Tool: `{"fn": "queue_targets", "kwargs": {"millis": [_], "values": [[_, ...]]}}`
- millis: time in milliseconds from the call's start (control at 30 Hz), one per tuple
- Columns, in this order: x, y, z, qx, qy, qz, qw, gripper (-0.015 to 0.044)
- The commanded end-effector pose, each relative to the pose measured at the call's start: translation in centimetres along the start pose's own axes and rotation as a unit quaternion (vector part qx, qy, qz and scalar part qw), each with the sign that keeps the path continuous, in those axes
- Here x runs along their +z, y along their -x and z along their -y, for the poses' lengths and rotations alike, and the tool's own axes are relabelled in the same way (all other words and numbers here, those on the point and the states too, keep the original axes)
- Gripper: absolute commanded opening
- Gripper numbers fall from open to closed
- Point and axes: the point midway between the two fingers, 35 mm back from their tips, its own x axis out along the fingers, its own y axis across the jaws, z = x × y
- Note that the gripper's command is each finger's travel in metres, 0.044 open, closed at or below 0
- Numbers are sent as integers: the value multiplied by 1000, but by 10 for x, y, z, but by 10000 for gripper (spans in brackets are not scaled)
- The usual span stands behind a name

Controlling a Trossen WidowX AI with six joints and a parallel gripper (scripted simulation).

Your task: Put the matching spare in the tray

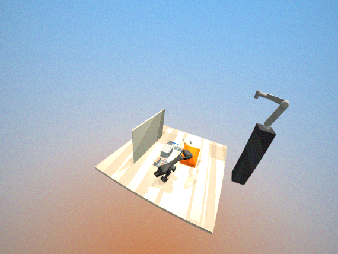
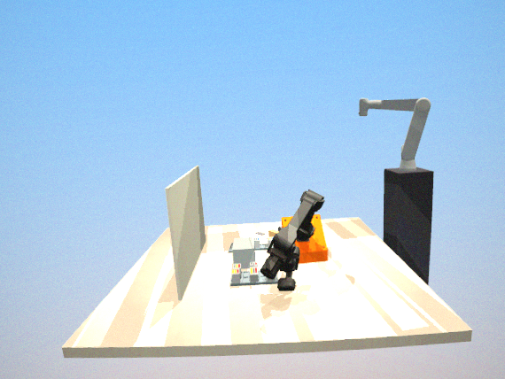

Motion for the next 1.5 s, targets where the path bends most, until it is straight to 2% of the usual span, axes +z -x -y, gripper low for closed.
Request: {"fn": "queue_targets", "kwargs": {"millis": [0, 333, 467, 600, 767, 933, 1033, 1467], "values": [[60, 11, 0, 19, 1, 8, 1000, 440], [200, 38, 52, 76, 23, 17, 997, 440], [254, 47, 93, 115, 40, 29, 992, 440], [287, 52, 128, 142, 58, 36, 988, 440], [333, 57, 201, 190, 91, 62, 976, 440], [359, 55, 274, 237, 124, 96, 959, 440], [363, 53, 295, 251, 134, 108, 953, 440], [364, 53, 296, 252, 135, 109, 952, 440]]}}
